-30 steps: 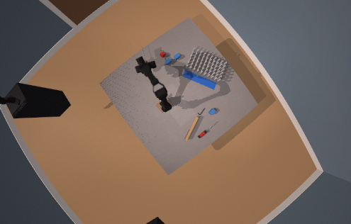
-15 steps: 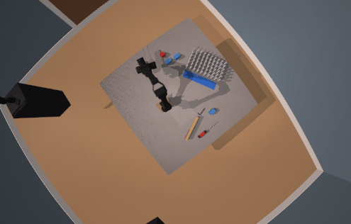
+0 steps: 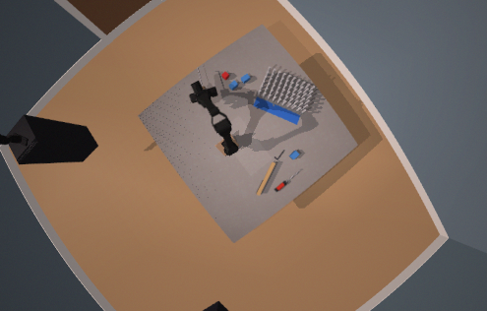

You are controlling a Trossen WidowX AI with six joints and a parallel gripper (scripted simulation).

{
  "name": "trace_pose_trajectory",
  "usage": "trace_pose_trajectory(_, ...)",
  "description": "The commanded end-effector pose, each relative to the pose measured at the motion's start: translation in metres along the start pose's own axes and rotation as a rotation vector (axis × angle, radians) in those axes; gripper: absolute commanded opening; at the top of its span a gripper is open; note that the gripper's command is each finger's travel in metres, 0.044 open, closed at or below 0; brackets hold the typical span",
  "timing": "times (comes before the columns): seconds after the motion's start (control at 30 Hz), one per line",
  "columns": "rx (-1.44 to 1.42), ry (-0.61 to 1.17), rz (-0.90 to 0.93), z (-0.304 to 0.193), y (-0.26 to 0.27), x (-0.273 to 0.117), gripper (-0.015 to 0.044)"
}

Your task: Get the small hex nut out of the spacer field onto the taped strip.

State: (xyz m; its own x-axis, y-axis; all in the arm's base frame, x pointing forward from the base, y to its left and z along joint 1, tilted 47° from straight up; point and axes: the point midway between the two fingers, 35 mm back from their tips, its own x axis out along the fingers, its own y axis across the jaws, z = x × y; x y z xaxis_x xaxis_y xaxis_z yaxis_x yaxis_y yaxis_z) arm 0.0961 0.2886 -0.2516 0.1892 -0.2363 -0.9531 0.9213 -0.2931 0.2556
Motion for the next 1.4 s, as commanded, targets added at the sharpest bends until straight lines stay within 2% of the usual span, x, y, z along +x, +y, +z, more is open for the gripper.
trace_pose_trajectory(0.0, -0.002, 0.011, 0.003, 0.0, 0.001, 0.002, 0.0)
trace_pose_trajectory(1.37, -0.002, 0.01, 0.004, 0.032, 0.002, 0.041, 0.0)
